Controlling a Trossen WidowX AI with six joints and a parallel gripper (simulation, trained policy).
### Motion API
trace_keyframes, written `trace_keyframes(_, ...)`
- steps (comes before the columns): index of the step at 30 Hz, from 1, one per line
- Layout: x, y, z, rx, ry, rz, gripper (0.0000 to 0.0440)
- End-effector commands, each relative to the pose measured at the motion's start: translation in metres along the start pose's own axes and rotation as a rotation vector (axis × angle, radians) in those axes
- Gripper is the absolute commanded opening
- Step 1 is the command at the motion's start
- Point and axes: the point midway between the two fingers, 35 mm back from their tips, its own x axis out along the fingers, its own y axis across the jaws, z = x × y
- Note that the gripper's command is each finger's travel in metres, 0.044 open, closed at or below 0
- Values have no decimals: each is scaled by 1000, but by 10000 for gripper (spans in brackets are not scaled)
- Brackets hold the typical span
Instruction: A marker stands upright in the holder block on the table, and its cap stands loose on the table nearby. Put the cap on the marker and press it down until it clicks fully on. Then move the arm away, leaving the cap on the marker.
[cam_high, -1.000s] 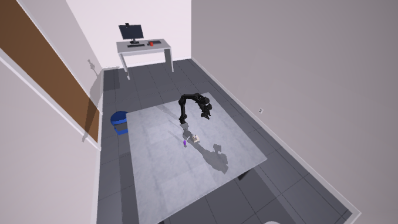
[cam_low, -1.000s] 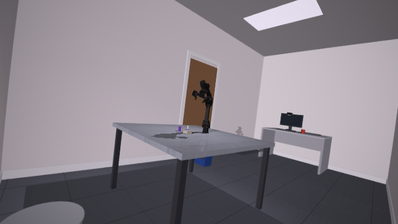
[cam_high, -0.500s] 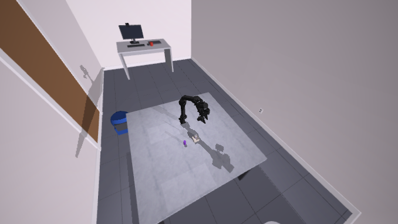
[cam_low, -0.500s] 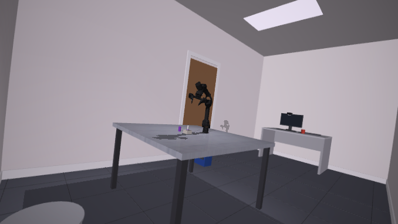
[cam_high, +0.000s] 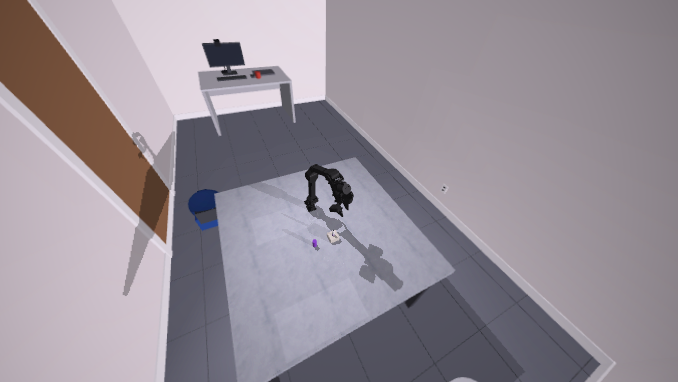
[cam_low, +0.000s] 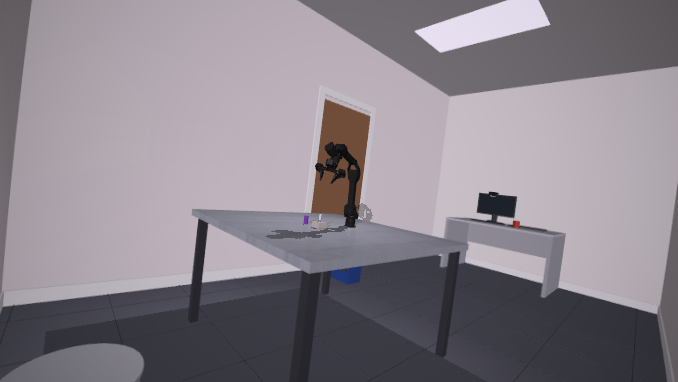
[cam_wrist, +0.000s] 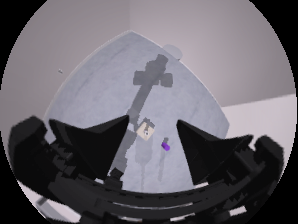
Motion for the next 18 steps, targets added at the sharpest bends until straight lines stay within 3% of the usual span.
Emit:
trace_keyframes(1, 5, -7, -7, 39, 29, 3, 329)
trace_keyframes(18, 23, -44, -39, 184, 157, -9, 327)
